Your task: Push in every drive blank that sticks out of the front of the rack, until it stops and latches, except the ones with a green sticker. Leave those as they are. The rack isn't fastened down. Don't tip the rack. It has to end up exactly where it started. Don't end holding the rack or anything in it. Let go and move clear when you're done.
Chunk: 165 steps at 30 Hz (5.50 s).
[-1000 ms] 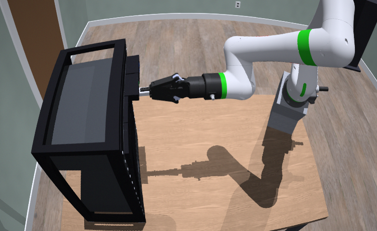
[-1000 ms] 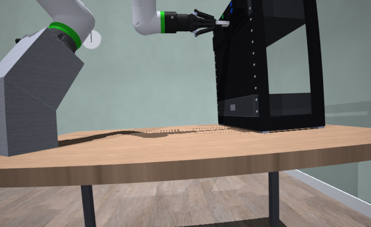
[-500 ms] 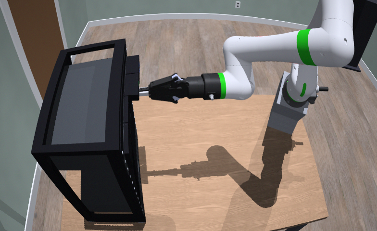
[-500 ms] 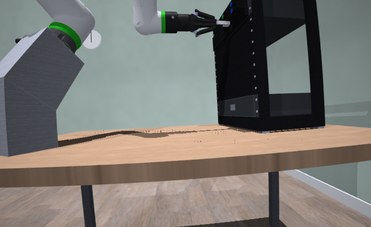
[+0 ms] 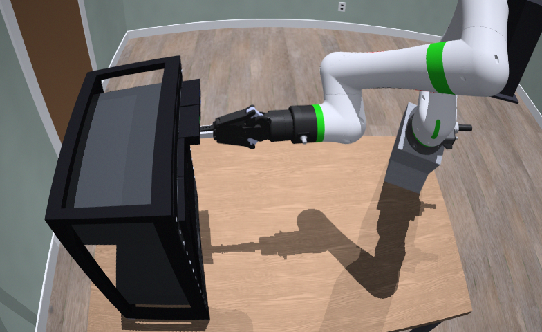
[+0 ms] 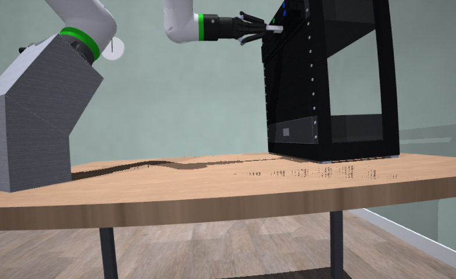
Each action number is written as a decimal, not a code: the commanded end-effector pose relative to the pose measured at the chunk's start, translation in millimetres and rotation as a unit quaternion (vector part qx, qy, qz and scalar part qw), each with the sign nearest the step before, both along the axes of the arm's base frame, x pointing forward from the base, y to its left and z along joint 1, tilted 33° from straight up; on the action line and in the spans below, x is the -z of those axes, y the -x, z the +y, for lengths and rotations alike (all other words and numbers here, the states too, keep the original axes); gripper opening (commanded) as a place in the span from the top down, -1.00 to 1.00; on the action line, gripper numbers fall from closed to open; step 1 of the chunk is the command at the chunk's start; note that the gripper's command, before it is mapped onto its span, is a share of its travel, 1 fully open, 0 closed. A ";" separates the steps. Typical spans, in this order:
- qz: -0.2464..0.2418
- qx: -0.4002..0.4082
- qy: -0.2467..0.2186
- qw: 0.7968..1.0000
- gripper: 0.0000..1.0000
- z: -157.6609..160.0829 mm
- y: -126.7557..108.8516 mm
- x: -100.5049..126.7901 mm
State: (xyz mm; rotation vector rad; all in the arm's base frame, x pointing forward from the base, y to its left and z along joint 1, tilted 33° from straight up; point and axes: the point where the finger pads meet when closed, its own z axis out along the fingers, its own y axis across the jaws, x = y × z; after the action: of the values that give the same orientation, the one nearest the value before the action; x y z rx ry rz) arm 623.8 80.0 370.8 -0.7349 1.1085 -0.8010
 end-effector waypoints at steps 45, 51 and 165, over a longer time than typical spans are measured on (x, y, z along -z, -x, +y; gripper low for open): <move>0.000 0.000 0.000 1.000 1.00 -6.2 51.2 14.9; 0.000 0.000 0.000 1.000 1.00 -8.9 74.6 21.8; 0.000 0.000 0.000 1.000 1.00 -98.2 14.8 64.0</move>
State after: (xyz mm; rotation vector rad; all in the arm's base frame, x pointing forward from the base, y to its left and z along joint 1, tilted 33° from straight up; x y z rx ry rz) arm 609.0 -18.1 306.6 -0.7349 1.1086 -0.8009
